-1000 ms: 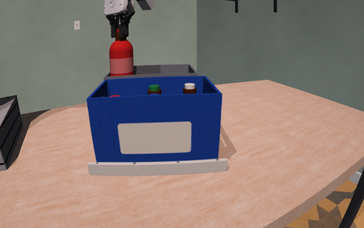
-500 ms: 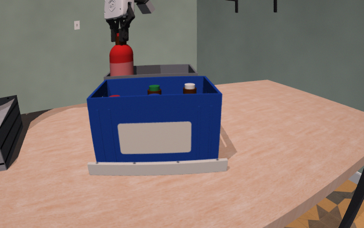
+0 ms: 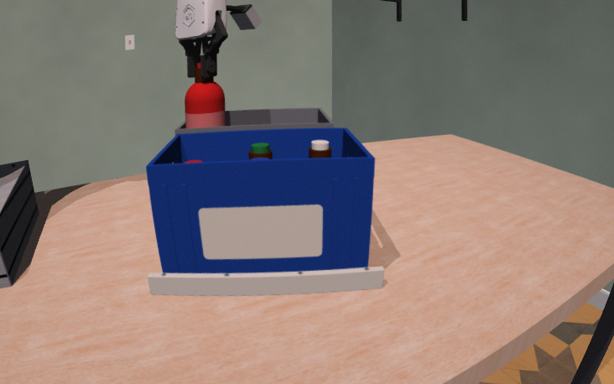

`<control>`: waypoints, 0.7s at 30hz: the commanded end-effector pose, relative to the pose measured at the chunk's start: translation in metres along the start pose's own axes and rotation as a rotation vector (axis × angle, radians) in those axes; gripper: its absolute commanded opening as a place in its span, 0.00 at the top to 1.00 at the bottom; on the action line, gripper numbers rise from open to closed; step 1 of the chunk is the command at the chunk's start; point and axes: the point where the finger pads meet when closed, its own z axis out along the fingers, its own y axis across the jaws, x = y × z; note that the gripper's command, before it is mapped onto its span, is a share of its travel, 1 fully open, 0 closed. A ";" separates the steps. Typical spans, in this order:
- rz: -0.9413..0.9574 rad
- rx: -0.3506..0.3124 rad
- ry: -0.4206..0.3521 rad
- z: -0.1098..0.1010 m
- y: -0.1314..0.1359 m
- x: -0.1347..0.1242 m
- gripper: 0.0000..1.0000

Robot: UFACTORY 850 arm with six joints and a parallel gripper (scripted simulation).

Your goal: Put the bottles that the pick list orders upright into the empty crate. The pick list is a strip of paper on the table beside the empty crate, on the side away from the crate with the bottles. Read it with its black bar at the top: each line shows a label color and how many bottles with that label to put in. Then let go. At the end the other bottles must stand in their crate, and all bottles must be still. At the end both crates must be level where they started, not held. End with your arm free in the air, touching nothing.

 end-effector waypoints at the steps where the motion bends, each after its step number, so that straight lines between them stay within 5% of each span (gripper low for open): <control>1: 0.000 -0.001 0.002 0.003 0.000 0.001 1.00; 21: 0.000 -0.001 0.002 0.021 0.000 0.001 1.00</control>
